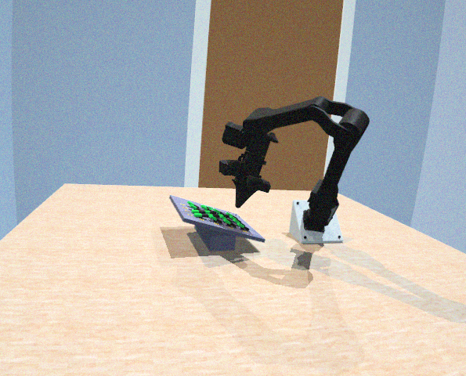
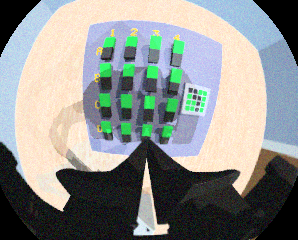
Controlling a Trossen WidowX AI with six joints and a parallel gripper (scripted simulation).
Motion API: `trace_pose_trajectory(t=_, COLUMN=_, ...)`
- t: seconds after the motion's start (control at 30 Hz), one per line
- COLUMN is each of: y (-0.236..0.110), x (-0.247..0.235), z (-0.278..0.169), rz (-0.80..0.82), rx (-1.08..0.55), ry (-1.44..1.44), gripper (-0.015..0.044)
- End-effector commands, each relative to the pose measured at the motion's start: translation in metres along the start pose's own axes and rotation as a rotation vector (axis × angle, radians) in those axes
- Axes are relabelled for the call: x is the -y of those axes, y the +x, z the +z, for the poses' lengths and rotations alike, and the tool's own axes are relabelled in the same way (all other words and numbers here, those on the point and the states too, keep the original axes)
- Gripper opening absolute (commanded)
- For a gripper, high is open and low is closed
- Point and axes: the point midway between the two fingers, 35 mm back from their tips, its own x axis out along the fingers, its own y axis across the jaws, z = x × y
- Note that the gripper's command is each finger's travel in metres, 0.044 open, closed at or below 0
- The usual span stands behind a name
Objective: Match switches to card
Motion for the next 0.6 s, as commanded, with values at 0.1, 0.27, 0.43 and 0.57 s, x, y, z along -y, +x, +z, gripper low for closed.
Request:
trace_pose_trajectory(t=0.1, y=0.013, x=0.001, z=0.001, rz=0.001, rx=0.007, ry=0.004, gripper=0.0)
trace_pose_trajectory(t=0.27, y=0.016, x=0.001, z=0.001, rz=0.001, rx=0.007, ry=0.004, gripper=0.0)
trace_pose_trajectory(t=0.43, y=0.024, x=0.001, z=0.002, rz=0.001, rx=0.007, ry=0.004, gripper=0.0)
trace_pose_trajectory(t=0.57, y=0.027, x=0.001, z=0.002, rz=0.001, rx=0.007, ry=0.004, gripper=0.0)
